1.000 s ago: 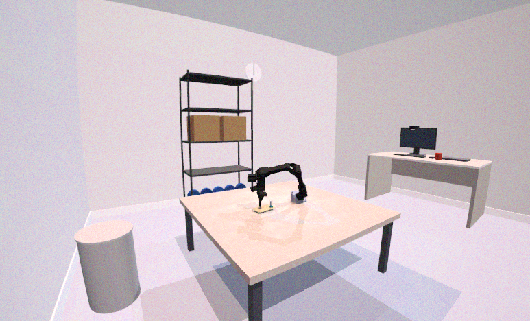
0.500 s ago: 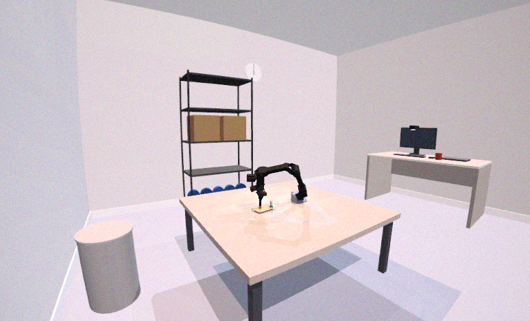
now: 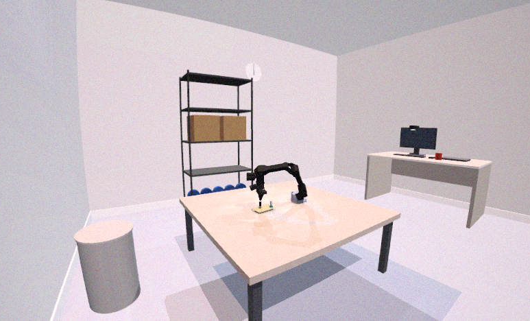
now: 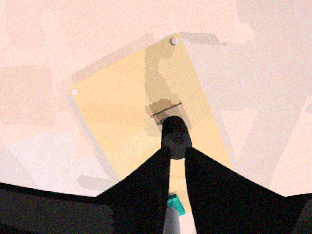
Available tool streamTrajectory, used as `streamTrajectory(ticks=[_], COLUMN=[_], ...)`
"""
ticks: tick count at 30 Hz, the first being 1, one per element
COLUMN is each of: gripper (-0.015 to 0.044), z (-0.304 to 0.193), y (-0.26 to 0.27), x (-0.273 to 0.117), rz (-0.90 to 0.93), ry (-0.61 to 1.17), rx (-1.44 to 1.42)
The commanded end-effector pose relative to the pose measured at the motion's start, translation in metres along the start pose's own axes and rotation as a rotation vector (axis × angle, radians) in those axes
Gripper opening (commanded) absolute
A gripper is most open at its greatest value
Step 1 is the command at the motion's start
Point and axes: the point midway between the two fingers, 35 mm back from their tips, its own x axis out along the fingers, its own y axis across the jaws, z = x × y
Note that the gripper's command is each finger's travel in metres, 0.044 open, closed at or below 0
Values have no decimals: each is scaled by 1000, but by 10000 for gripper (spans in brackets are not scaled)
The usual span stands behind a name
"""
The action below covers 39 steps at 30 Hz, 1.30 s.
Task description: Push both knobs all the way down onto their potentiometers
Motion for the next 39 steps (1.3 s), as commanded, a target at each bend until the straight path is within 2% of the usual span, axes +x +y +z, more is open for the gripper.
streamTrajectory(ticks=[1,6,13,19,39], gripper=[131,263,440,440,440], z=[0,-7,-87,-154,-156], y=[0,-3,-28,-41,-41], x=[1,-2,-25,-25,-24], rz=[-1,-2,-11,-8,-8], ry=[2,1,2,7,7], rx=[0,0,2,2,2])
